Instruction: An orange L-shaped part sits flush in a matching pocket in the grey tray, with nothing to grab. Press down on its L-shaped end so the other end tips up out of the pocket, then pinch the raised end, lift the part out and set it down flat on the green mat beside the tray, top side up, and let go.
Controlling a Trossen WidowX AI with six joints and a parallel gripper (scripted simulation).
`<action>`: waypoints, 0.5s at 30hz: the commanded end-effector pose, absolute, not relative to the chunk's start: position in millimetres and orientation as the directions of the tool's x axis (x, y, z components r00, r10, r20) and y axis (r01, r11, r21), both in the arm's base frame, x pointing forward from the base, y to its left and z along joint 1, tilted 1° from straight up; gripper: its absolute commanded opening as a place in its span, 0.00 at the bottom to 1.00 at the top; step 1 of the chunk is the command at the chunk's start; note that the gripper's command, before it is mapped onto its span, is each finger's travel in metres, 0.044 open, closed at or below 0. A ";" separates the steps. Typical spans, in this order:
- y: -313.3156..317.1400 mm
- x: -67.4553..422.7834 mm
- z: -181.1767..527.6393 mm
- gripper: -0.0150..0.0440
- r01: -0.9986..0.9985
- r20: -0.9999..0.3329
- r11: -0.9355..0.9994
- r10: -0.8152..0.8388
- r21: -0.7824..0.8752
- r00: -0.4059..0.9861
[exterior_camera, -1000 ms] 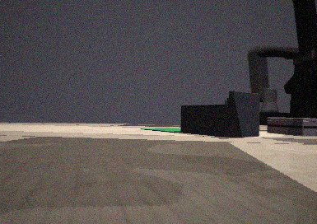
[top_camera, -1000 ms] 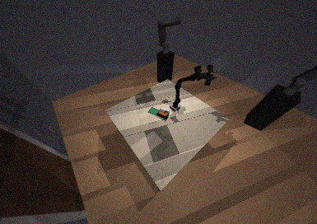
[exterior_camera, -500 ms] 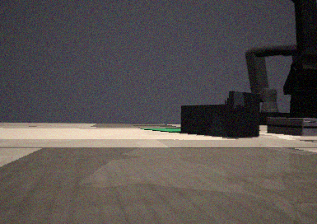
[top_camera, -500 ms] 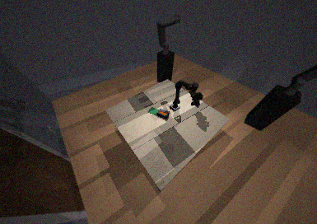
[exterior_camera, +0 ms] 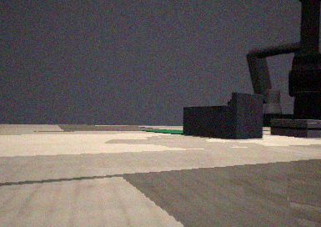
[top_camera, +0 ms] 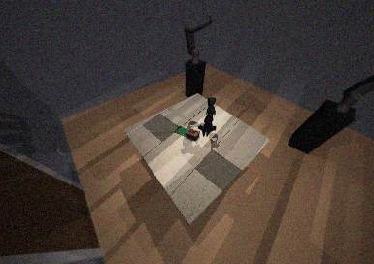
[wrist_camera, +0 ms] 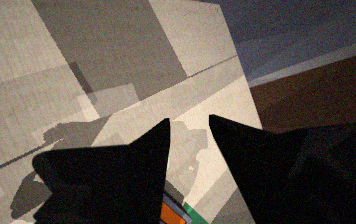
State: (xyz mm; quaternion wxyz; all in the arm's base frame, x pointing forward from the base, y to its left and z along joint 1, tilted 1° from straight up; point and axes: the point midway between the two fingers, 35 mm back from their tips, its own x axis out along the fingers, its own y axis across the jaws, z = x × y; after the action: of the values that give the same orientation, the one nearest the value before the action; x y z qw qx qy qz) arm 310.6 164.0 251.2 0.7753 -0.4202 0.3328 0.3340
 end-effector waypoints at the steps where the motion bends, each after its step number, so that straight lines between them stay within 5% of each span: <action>1: 105.2 296.2 203.9 0.56 -0.705 -0.911 0.671 0.108 -0.230 0.399; 8: 20.4 235.3 143.7 0.56 -0.233 -0.999 0.972 0.002 -0.006 0.032; 15: 15.0 228.4 140.1 0.56 -0.180 -1.000 0.984 0.002 0.003 -0.002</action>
State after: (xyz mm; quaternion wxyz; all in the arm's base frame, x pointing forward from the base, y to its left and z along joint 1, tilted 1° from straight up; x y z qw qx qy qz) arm 233.8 16.9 143.2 0.7118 -0.0784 0.6940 0.0751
